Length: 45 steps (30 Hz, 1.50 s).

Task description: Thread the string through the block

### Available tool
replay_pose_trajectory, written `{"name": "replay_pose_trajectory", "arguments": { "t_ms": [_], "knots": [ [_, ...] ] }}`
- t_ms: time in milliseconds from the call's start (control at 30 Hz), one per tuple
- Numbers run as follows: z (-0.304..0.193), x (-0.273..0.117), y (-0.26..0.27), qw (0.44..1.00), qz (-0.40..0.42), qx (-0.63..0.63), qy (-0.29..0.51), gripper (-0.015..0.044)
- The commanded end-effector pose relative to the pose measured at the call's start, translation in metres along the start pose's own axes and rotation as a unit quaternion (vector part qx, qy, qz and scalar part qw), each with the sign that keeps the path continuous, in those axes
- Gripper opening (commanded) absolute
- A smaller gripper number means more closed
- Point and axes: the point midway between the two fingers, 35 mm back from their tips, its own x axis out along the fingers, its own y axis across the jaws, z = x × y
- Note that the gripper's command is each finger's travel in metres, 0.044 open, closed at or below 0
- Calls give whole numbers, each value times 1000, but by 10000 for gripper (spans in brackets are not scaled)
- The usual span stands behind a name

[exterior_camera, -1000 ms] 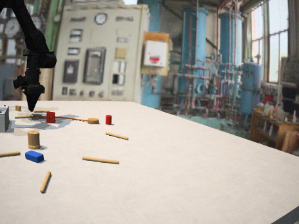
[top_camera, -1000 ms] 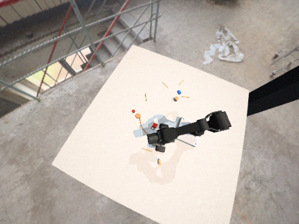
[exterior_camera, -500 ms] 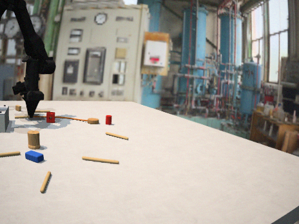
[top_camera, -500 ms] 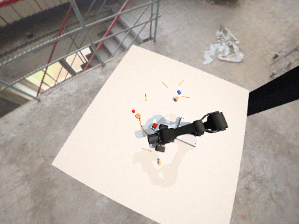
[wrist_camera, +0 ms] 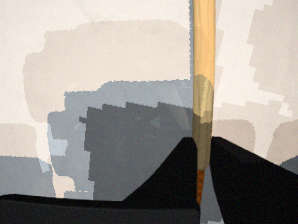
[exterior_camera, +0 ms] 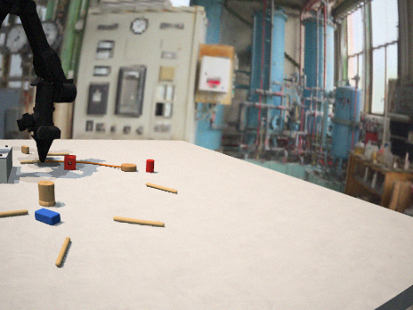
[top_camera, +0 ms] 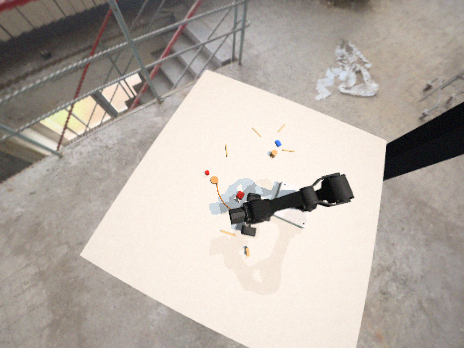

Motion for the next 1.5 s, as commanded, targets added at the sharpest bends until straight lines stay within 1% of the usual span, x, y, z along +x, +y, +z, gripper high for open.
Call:
{"name": "replay_pose_trajectory", "arguments": {
  "t_ms": [0, 1467],
  "knots": [
    [0, -2, 0, 1000, 0, 0, 0, 0],
    [0, -58, 0, 1000, 0, 0, 0, 0]
  ]
}}
